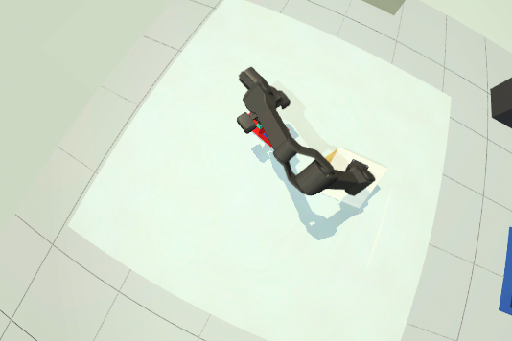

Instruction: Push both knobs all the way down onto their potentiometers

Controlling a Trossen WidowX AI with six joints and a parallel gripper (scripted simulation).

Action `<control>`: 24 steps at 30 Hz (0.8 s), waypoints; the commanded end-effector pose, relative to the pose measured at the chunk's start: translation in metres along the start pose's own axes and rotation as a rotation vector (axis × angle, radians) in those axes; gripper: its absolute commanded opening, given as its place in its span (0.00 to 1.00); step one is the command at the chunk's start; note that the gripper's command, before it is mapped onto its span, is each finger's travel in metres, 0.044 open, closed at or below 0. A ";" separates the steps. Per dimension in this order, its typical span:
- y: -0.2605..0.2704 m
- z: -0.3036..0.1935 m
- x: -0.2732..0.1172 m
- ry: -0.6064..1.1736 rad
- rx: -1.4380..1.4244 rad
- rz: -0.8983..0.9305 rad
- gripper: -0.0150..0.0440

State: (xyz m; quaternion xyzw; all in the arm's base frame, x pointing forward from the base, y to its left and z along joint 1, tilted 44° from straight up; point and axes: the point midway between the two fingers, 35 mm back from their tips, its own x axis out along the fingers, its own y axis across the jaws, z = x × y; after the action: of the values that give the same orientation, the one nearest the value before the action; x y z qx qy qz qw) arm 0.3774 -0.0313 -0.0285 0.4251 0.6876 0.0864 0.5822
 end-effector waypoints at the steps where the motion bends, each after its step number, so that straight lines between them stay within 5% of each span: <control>1: 0.004 0.000 0.020 0.024 -0.019 0.001 0.25; 24: 0.004 0.000 0.023 0.024 -0.019 0.001 0.25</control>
State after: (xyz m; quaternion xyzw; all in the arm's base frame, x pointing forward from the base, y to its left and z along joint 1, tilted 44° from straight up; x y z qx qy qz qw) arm 0.3774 -0.0293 -0.0305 0.4253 0.6873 0.0859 0.5826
